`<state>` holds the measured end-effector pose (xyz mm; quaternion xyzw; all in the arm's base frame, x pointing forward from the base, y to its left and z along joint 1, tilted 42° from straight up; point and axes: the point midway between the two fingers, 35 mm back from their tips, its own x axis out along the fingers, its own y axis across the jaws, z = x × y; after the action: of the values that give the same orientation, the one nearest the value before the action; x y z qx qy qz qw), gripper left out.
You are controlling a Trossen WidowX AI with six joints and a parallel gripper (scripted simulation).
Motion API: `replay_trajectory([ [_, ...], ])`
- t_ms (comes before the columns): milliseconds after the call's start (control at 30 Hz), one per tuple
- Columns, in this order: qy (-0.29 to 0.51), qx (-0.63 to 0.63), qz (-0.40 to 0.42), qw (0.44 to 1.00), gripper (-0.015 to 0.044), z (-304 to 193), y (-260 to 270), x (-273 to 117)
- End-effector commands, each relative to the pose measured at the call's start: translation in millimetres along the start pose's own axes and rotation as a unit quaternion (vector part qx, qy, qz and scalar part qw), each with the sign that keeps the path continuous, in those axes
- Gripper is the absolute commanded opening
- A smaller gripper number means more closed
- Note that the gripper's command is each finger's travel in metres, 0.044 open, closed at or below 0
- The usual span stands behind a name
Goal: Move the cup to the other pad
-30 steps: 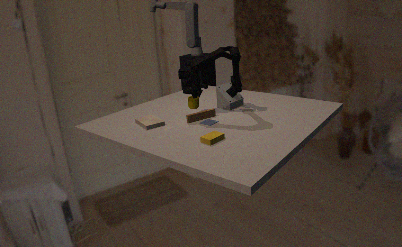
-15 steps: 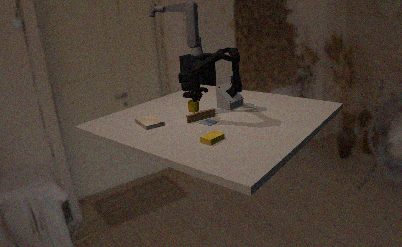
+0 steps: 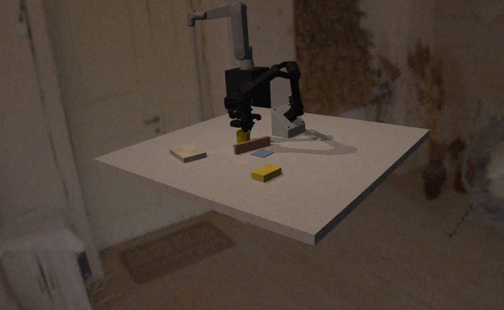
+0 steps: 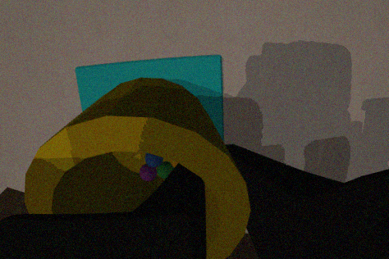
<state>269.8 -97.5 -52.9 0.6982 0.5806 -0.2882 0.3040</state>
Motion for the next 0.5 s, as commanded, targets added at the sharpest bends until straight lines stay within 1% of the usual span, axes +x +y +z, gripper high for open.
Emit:
replay_trajectory([
  [0, 0.005, 0.004, -0.002, 1.0, 0.0, -1.0, -2.2, 5.0],
  [433, 0.0, 0.0, -0.001, 1.0, 0.0, -0.1, -0.4, 1.5],
  [467, 0.0, 0.0, -0.001, 1.0, 0.0026, -0.1, -0.4, 1.5],
])
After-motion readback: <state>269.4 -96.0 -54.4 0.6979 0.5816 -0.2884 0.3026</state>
